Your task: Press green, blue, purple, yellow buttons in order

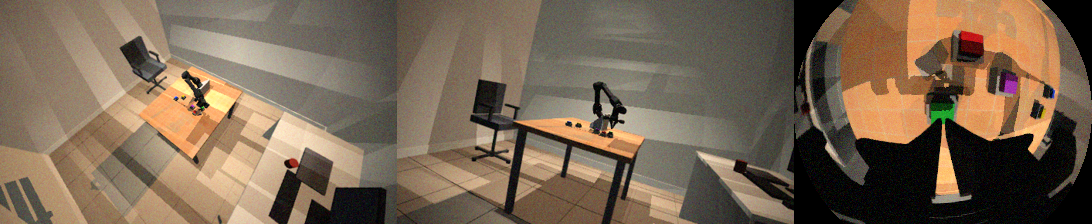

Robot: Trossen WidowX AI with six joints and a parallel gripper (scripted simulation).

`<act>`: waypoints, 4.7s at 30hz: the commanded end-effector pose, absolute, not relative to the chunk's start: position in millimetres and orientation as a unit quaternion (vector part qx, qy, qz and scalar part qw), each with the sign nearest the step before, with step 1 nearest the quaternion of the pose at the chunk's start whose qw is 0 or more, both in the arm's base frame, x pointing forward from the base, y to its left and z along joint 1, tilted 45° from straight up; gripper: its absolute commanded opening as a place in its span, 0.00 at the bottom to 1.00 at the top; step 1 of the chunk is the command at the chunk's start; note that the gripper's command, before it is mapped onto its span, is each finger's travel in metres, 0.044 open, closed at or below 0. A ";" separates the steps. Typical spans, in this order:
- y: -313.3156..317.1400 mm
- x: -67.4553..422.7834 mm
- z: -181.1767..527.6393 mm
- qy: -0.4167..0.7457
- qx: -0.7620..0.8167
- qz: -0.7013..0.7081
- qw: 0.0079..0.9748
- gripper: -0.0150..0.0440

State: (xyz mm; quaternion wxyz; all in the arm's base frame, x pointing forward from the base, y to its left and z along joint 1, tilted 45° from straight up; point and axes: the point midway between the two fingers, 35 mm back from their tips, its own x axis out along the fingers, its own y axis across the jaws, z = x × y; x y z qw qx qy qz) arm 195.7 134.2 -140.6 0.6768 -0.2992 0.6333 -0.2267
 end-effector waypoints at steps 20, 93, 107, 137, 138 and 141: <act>110.6 197.9 -163.4 0.633 -0.304 -0.227 0.675 0.29; -86.5 293.8 177.8 0.630 -0.311 -0.234 0.673 0.29; -130.1 299.6 135.5 0.629 -0.312 -0.235 0.673 0.29; -153.3 302.7 113.0 0.628 -0.312 -0.236 0.672 0.29; -153.3 302.7 113.0 0.628 -0.312 -0.236 0.672 0.29; -153.3 302.7 113.0 0.628 -0.312 -0.236 0.672 0.29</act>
